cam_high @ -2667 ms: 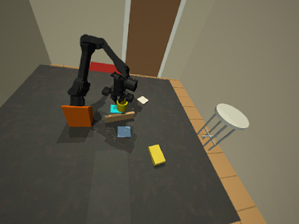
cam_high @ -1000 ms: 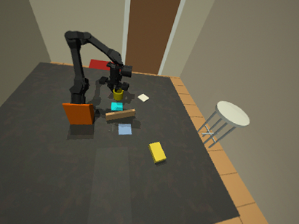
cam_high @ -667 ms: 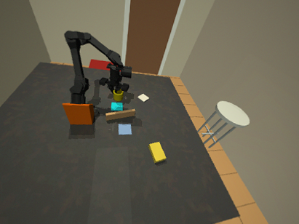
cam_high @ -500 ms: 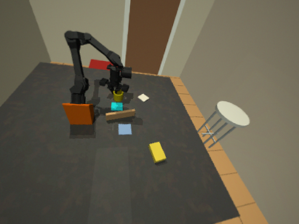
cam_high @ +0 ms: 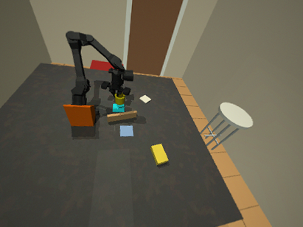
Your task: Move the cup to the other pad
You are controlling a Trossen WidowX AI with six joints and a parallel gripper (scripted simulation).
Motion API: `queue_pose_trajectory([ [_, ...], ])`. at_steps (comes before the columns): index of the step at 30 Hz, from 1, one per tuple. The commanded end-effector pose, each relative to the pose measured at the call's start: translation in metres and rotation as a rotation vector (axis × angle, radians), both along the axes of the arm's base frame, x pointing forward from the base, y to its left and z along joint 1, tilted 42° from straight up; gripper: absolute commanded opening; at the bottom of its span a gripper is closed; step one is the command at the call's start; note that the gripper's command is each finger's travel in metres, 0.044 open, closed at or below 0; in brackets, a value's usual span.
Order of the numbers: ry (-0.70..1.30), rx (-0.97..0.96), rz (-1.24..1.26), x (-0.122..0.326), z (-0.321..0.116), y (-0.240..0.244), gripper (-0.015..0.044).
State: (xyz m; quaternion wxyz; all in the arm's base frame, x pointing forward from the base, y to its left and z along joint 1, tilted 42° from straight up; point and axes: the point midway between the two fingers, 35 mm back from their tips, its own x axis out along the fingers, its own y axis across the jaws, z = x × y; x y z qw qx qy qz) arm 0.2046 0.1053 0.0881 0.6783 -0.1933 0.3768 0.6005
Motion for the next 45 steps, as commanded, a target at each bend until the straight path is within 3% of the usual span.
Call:
queue_pose_trajectory([
  [1,0.011,0.004,-0.004,-0.002,-0.005,0.004,0.0],
  [45,0.002,0.014,0.002,-0.004,-0.033,0.035,0.0],
])
